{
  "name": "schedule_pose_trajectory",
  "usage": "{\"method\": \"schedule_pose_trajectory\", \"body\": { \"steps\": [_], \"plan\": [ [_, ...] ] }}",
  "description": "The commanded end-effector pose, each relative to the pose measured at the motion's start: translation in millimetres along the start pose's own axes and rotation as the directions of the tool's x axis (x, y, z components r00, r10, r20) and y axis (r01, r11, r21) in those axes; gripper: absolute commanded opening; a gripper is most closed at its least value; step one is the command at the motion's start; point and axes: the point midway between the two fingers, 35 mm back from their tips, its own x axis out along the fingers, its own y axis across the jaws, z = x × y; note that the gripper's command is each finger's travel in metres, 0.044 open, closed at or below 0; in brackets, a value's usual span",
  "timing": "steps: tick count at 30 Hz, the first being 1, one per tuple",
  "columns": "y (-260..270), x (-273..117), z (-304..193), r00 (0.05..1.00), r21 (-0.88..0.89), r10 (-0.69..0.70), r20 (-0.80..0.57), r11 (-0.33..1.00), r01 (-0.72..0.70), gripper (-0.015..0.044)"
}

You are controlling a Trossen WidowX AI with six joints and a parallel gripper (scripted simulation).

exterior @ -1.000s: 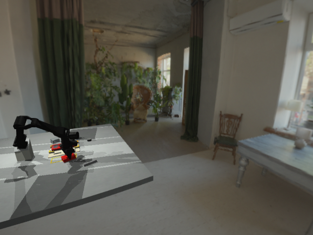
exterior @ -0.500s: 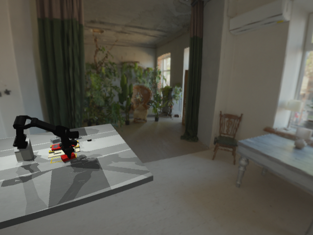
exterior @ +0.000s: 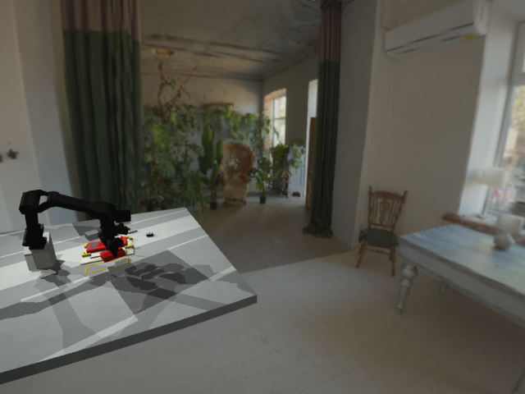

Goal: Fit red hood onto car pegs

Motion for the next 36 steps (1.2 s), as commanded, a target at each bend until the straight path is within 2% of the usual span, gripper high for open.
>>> {"method": "schedule_pose_trajectory", "body": {
  "steps": [1, 11, 18, 36],
  "plan": [
    [-2.3, -14.5, 0.3, 1.000, 0.010, -0.005, 0.002, 1.000, 0.005, 0.0000],
    [-2.2, -41.9, 0.4, 1.000, 0.009, -0.004, 0.002, 1.000, 0.004, 0.0000],
    [3.7, -42.8, 3.3, 1.000, 0.006, 0.003, 0.004, 1.000, -0.003, 0.0000],
    [101.3, -48.5, 56.0, 0.999, 0.130, 0.034, 0.018, 0.991, -0.036, 0.0000]
  ]
}}
